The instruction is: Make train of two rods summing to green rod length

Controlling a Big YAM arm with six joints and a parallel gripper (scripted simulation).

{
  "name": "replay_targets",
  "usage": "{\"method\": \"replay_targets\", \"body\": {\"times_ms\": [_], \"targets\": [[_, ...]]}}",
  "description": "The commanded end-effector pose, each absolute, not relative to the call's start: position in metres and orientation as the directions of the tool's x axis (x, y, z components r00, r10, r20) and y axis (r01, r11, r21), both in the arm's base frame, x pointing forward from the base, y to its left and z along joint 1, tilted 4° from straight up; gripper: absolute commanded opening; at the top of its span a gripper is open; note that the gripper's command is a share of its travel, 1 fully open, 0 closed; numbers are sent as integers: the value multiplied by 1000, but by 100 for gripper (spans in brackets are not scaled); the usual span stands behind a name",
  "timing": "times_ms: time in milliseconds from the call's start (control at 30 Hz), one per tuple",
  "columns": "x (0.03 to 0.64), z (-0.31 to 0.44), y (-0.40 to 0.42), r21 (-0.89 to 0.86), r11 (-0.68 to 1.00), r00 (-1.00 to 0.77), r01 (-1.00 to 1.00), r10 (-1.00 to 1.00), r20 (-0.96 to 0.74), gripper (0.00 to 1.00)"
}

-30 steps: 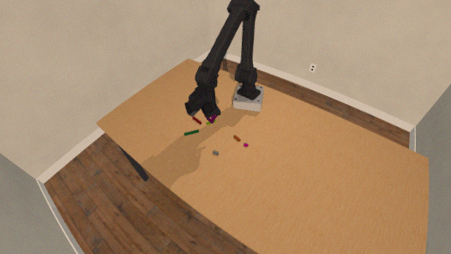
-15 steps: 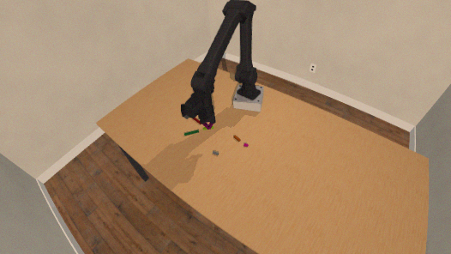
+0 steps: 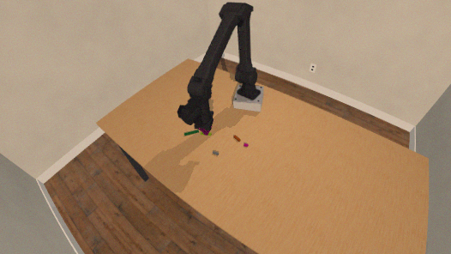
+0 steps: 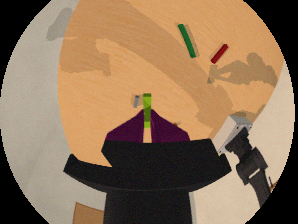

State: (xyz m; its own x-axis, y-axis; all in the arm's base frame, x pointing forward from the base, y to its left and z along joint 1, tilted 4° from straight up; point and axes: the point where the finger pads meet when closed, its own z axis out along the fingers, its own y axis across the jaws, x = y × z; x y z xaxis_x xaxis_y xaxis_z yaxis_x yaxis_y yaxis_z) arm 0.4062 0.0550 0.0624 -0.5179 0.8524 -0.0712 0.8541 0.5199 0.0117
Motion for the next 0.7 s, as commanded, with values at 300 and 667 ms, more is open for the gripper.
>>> {"method": "replay_targets", "body": {"times_ms": [300, 667], "targets": [[429, 60, 73, 17, 294, -292, 956, 954, -73, 3], [430, 58, 72, 25, 292, -290, 956, 954, -72, 3]]}}
